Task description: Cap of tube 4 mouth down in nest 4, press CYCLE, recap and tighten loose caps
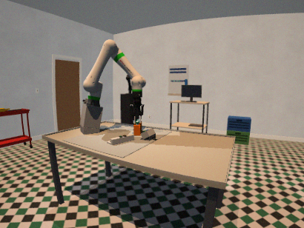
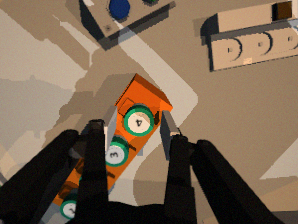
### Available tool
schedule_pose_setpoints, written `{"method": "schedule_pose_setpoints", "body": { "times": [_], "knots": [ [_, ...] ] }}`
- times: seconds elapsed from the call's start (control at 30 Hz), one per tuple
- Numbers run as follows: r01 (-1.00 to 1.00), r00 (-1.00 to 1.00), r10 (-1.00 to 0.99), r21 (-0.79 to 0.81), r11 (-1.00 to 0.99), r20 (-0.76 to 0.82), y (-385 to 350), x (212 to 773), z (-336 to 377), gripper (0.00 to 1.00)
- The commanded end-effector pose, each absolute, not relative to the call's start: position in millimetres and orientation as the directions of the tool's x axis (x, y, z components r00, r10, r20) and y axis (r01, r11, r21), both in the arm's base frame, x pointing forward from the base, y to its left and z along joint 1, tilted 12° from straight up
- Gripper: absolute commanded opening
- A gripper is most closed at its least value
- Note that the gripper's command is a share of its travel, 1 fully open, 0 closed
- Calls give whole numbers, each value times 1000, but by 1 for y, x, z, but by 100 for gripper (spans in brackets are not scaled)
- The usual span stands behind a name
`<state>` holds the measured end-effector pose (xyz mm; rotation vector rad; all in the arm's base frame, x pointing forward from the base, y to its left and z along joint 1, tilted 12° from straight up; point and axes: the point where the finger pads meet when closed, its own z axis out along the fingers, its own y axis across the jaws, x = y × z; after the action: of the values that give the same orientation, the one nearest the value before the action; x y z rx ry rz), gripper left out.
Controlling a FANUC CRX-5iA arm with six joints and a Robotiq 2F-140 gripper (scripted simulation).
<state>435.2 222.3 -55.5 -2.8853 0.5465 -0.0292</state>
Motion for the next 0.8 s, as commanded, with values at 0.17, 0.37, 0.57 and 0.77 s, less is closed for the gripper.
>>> {"method": "schedule_pose_setpoints", "body": {
  "times": [0.17, 0.37, 0.57, 0.77],
  "knots": [
    [-509, 859, -510, -198, -838, -52, 222, 435, -56, 35],
    [-706, 706, -701, -179, -685, -99, 222, 435, -56, 35],
    [-859, 509, -849, -149, -491, -140, 222, 435, -56, 35],
    [-958, 281, -944, -109, -265, -173, 222, 435, -56, 35]
  ]
}}
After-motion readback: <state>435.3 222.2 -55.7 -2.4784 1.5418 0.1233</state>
